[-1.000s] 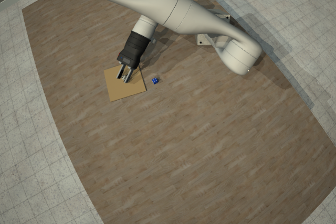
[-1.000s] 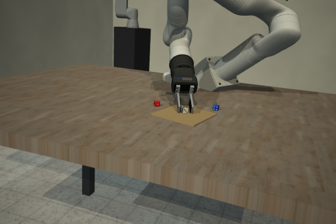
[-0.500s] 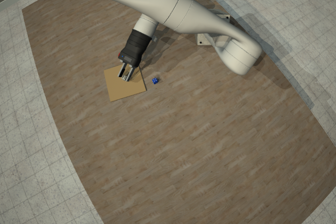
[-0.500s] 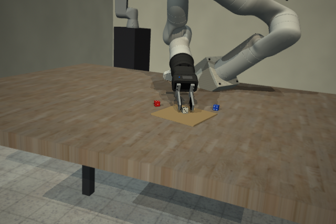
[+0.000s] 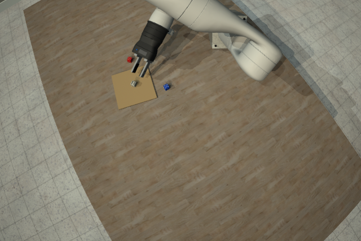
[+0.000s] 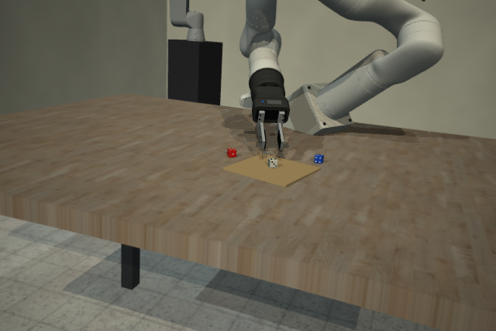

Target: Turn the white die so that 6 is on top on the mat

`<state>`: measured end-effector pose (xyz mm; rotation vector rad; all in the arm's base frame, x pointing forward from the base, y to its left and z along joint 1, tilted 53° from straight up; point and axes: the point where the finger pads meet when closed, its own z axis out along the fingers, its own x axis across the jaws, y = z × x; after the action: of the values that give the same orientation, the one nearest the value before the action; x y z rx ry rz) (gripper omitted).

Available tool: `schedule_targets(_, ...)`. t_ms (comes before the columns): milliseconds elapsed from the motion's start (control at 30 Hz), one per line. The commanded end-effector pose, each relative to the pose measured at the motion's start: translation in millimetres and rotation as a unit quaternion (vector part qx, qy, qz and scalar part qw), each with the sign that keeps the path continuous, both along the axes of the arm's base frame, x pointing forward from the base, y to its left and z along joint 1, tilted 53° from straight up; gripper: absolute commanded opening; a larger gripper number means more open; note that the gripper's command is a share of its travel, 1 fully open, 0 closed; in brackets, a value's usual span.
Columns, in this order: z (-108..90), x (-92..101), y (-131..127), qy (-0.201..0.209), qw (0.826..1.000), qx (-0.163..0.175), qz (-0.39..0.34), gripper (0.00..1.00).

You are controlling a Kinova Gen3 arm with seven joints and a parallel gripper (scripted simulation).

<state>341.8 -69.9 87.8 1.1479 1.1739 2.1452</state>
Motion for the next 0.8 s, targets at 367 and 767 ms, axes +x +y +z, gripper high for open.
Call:
schedule_targets(367, 6.5, -6.6, -12, 0.000, 1.000, 0.000, -0.003, 0.64)
schedule_targets(767, 33.6, -23.8, -44, 0.000, 1.000, 0.000, -0.003, 0.64)
